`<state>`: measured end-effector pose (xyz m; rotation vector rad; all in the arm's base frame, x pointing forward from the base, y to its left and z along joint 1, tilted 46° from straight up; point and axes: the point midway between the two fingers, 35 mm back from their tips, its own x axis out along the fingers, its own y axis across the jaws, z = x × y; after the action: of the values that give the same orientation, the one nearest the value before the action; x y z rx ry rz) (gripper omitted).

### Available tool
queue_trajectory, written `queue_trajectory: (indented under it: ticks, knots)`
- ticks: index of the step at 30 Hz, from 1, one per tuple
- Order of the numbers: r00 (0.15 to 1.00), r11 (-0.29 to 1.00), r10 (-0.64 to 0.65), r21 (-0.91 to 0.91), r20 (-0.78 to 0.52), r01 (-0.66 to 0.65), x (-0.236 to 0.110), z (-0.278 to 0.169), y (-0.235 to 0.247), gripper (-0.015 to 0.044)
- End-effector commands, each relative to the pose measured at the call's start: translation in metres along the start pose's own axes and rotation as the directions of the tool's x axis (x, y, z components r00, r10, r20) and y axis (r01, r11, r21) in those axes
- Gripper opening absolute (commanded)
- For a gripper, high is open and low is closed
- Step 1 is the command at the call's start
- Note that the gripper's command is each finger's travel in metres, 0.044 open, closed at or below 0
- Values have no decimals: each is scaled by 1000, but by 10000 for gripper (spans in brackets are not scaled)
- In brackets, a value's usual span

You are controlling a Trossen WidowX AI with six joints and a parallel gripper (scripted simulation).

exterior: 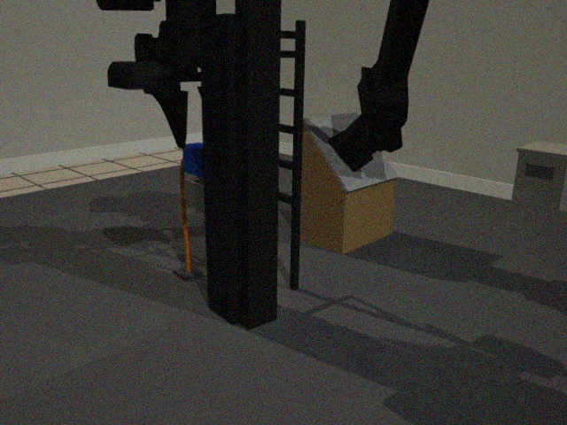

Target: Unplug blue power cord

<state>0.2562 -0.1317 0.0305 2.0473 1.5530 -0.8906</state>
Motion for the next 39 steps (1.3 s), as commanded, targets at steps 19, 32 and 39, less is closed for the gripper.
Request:
queue_trajectory:
  ticks: [19, 32, 39]
  knots:
    - [1000, 1000, -4, 0, -2, 4, 8, -1, -1, 28]
    - [1000, 1000, -3, 1, 0, 3, 7, 15, 1, 0]
    - [1000, 1000, -3, 2, 1, 3, 6, 26, 1, 0]
